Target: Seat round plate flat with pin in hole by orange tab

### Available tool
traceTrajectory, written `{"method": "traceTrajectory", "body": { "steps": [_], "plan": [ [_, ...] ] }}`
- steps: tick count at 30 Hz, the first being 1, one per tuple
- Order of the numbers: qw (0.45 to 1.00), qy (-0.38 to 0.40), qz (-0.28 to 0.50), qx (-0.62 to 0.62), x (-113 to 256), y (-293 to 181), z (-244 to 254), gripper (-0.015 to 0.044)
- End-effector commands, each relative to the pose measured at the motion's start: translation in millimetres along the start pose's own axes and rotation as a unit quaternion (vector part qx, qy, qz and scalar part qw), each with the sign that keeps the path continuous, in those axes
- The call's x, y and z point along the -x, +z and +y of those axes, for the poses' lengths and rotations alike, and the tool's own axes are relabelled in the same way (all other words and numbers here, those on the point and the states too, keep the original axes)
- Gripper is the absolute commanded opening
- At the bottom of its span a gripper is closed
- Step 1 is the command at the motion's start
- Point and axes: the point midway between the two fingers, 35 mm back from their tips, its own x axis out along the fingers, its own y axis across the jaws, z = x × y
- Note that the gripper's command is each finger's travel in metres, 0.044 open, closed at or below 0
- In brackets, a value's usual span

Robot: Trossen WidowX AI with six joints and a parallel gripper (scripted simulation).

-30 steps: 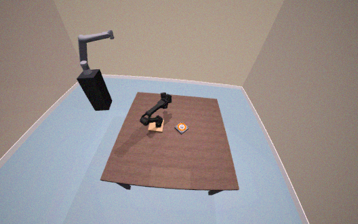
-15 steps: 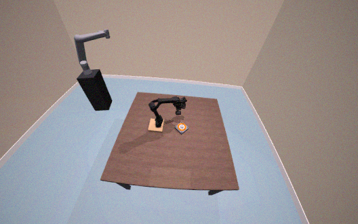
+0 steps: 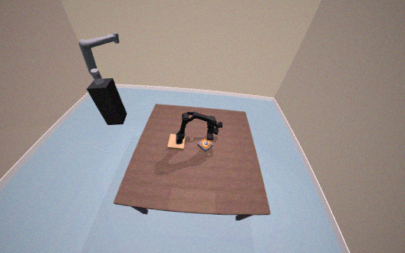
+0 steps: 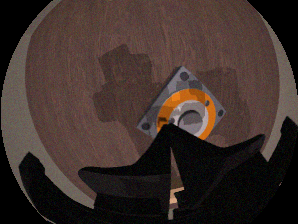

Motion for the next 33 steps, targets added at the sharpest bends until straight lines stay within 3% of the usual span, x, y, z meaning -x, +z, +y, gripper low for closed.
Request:
{"method": "traceTrajectory", "body": {
  "steps": [1,12,33],
  "plan": [
    [1.0,-0.006,-0.002,0.007,1,2,0,0.0],
    [1.0,-0.006,-0.002,0.007,-46,1,0,0.0],
    [1.0,-0.006,-0.001,0.007,-47,-21,8,0.0]
  ]
}}
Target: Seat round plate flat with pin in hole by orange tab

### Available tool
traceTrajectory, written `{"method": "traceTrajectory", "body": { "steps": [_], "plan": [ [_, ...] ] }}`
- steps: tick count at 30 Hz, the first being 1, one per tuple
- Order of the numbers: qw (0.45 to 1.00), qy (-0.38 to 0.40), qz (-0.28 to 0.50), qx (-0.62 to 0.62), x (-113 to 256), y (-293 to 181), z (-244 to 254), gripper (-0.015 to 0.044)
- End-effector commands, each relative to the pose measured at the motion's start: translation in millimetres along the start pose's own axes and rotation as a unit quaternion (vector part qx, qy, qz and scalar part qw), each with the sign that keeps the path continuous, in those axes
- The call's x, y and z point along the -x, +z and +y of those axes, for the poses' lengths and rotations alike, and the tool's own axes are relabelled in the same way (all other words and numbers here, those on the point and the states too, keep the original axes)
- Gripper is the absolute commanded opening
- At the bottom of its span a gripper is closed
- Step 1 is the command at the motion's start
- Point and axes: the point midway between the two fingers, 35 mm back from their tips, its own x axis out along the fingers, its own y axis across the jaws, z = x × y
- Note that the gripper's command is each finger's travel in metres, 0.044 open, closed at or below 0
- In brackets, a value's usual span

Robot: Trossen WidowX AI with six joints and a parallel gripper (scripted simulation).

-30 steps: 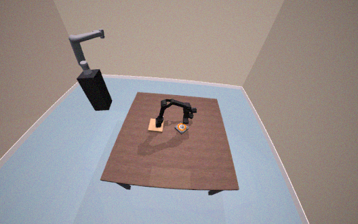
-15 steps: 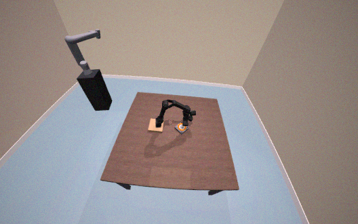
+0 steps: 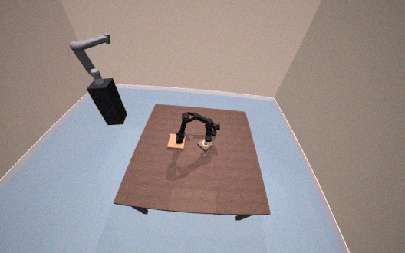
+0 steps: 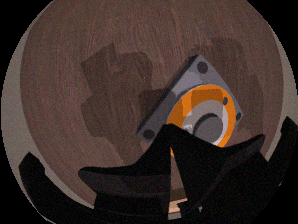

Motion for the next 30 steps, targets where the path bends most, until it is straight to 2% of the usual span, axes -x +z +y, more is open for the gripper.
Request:
{"method": "traceTrajectory", "body": {
  "steps": [1,30],
  "plan": [
    [1.0,-0.001,0.004,-0.001,-1,-8,0,0.0],
    [1.0,-0.002,0.005,-0.001,0,-36,-2,0.0]
  ]
}}
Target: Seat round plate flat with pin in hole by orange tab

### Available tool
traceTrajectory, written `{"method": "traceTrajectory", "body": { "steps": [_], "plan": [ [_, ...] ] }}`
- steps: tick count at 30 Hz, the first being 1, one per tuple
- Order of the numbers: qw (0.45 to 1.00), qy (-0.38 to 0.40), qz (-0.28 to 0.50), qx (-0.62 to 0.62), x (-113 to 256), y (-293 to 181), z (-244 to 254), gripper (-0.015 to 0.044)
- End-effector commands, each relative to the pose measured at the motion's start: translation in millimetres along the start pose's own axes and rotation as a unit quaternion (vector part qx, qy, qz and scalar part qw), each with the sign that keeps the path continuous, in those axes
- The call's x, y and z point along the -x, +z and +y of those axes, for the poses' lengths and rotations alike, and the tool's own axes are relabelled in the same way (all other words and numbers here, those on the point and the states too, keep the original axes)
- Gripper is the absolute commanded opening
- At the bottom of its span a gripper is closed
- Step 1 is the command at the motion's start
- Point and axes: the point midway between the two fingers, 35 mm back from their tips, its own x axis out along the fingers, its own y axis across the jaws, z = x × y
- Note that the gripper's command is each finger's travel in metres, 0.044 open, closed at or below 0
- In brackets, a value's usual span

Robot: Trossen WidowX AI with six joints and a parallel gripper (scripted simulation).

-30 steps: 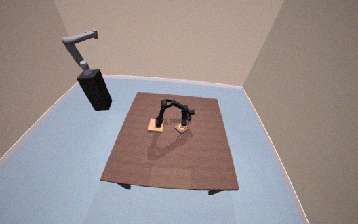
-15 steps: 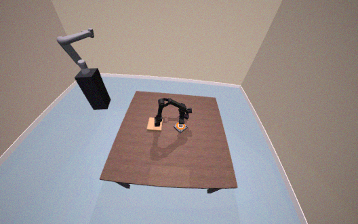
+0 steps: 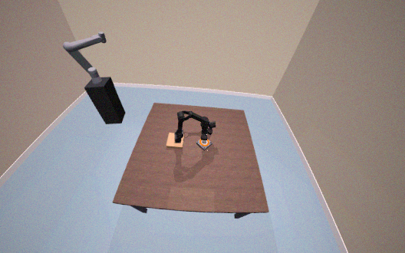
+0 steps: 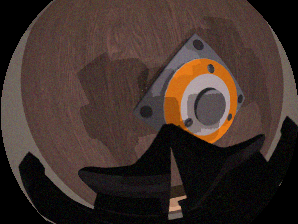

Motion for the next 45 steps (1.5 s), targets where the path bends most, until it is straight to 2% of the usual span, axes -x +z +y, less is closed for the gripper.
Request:
{"method": "traceTrajectory", "body": {
  "steps": [1,23,33,45],
  "plan": [
    [1.0,-0.003,0.006,-0.001,-2,-8,-3,0.0],
    [1.0,-0.003,0.007,-0.001,-2,-18,-8,0.0],
    [1.0,-0.003,0.007,-0.001,44,-22,-8,0.0],
    [1.0,-0.003,0.011,0.001,36,-23,-7,0.0]
  ]
}}
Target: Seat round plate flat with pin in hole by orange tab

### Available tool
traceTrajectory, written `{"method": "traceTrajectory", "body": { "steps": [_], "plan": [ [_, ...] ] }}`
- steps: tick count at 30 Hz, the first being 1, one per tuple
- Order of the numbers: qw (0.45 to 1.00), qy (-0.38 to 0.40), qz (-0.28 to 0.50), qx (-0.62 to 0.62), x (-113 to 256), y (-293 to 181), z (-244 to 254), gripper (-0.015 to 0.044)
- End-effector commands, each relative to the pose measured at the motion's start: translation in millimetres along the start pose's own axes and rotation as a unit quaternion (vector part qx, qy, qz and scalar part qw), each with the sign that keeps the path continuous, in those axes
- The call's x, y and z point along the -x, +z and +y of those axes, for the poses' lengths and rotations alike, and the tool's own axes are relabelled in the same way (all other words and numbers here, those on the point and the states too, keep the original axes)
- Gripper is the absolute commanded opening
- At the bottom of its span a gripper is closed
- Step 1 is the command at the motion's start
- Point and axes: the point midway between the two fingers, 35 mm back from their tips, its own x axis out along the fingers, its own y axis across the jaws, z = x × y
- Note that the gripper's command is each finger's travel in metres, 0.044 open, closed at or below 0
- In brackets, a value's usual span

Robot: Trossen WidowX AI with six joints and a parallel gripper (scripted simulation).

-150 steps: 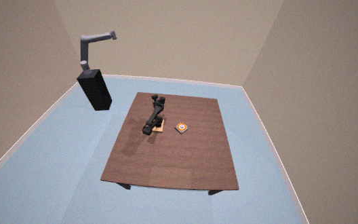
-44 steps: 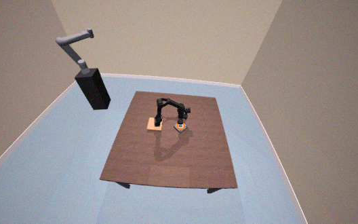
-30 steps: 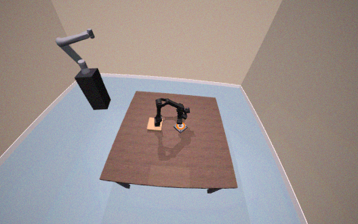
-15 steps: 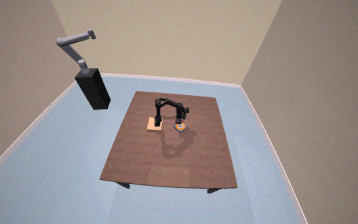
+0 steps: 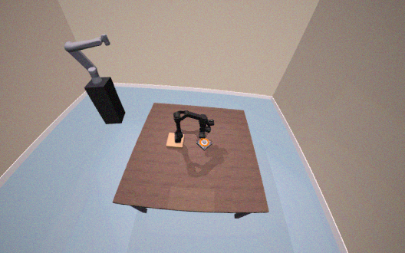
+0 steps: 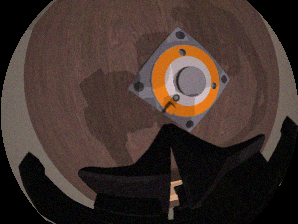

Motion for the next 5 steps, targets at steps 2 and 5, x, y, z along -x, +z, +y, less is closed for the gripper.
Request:
{"method": "traceTrajectory", "body": {
  "steps": [2,5],
  "plan": [
    [1.0,0.0,0.001,0.001,-0.9,-0.5,-0.1,0.0],
    [1.0,0.0,0.001,0.001,-0.9,-0.5,-0.1,0.0]
  ]
}}
